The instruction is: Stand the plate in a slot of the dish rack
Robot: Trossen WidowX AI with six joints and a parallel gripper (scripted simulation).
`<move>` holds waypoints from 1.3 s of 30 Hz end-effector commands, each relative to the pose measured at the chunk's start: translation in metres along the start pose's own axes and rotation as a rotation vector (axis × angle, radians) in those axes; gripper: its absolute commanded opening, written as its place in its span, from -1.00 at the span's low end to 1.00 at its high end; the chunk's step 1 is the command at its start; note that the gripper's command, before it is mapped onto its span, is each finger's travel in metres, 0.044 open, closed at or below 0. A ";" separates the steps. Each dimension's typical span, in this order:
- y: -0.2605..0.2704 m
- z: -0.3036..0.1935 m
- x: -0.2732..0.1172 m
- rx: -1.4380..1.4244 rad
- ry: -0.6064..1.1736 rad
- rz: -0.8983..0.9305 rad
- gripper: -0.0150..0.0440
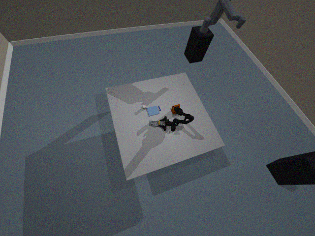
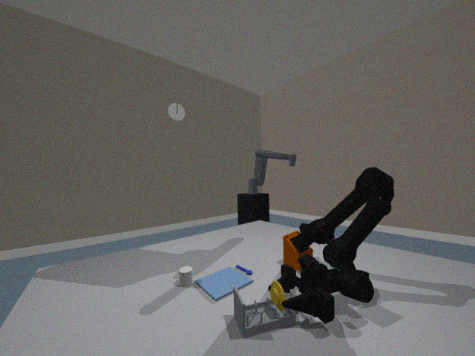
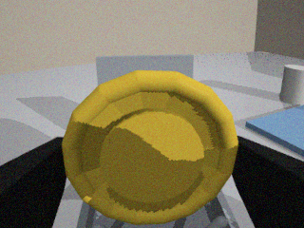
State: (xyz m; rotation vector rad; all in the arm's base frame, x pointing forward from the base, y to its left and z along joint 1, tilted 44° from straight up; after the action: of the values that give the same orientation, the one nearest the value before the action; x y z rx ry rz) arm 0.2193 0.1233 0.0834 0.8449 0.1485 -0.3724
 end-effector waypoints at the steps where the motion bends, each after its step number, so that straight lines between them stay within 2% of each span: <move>1: -0.002 -0.007 0.000 -0.002 -0.005 -0.003 -0.49; 13: -0.001 -0.003 0.000 -0.005 0.003 0.000 -0.49; 28: -0.002 -0.004 0.000 -0.004 0.002 -0.002 0.84; 34: -0.001 -0.003 0.000 -0.005 0.002 -0.002 0.86; 39: 0.009 0.030 0.005 -0.047 0.002 -0.014 0.86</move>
State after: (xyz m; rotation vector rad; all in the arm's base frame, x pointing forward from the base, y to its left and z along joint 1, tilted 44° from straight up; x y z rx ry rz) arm 0.2233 0.1141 0.0925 0.7991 0.1709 -0.3806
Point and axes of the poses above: the point midway between the two fingers, 35 mm back from their tips, its own x axis out along the fingers, its own y axis across the jaws, z = x × y, the point moved 5 cm from there along -x, back along the fingers, and after that the axes turned 2 degrees about x, right-handed, at the moved point
